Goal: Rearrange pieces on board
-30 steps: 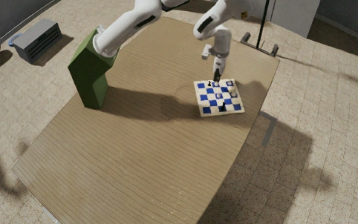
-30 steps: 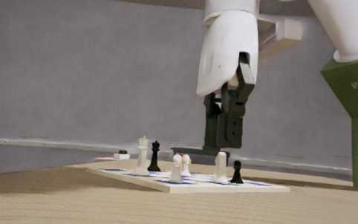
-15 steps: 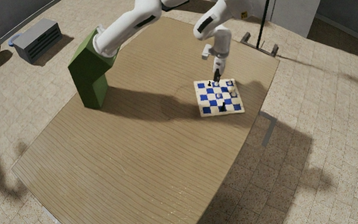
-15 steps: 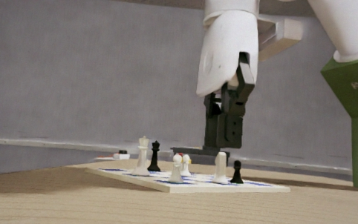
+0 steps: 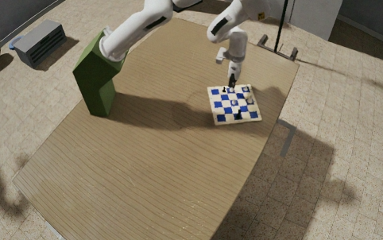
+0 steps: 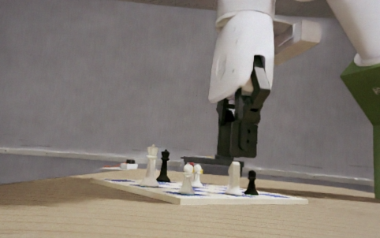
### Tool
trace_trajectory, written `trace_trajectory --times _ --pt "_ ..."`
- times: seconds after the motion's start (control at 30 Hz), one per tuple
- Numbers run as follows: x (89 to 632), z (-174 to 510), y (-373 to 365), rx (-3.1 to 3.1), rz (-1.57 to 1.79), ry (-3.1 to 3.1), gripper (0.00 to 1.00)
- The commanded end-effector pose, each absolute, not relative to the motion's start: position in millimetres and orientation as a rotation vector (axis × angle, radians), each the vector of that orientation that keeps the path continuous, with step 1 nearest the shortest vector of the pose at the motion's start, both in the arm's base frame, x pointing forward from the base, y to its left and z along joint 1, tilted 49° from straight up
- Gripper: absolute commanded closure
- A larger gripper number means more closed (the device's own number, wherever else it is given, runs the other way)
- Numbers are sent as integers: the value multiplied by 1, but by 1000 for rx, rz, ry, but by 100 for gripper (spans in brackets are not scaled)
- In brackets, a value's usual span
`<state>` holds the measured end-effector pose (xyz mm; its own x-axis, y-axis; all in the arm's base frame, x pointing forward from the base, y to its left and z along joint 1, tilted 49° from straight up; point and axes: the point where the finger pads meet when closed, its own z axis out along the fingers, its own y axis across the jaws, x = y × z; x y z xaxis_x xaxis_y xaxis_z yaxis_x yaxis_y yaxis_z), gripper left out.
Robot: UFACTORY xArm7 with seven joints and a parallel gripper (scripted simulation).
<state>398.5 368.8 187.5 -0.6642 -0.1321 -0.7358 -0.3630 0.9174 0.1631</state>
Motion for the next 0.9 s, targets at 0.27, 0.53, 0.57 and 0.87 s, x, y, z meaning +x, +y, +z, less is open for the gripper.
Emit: trace_trajectory --times 0.27,0.53,0.57,0.87 --pt "405 182 374 -351 383 2289 59" --pt "413 174 378 -351 383 2289 59" --pt "415 172 379 -351 383 2289 59" --pt "420 166 382 -351 383 2289 59"
